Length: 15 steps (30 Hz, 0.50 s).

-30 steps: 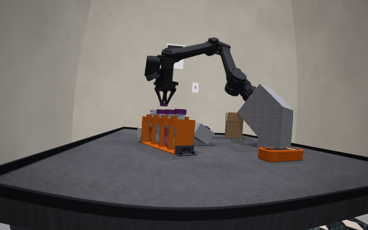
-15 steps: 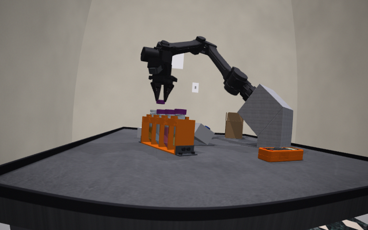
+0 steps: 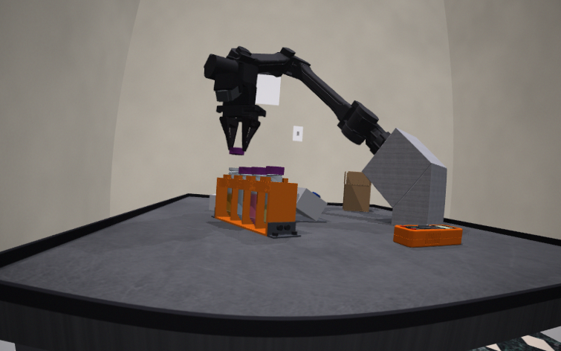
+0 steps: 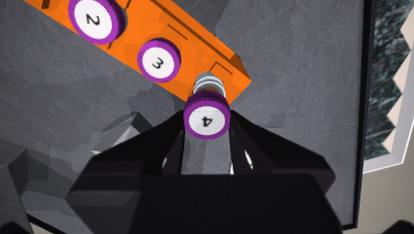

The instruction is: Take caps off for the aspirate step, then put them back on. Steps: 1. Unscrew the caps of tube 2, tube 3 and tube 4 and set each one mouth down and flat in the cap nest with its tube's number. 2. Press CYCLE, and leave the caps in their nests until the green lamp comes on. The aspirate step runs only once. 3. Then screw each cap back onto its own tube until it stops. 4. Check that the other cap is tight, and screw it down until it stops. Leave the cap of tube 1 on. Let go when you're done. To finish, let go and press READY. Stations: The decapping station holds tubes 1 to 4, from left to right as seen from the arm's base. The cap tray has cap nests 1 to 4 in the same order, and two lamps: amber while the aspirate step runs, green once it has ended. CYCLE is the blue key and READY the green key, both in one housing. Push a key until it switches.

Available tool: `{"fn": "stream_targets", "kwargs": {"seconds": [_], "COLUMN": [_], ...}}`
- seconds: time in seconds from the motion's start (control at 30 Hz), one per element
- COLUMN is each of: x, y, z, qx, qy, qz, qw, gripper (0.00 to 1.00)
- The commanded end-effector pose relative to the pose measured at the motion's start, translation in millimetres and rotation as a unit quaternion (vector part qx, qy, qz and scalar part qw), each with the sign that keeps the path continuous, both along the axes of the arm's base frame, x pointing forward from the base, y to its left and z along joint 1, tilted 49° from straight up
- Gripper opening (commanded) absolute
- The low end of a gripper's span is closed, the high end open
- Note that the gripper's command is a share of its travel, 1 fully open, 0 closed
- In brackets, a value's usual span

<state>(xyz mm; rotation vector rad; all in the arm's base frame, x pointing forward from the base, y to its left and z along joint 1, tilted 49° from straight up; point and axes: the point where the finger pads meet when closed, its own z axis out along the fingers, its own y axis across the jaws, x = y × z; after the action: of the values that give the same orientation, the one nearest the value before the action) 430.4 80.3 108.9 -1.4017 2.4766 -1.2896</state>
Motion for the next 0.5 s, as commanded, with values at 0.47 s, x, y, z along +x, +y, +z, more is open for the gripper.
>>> {"fn": "stream_targets", "kwargs": {"seconds": [0.47], "x": [7.3], "y": [-20.9], "z": [-18.3], "qx": [0.001], "qy": [-0.001], "qz": [-0.023], "qw": [1.000], "gripper": [0.00]}}
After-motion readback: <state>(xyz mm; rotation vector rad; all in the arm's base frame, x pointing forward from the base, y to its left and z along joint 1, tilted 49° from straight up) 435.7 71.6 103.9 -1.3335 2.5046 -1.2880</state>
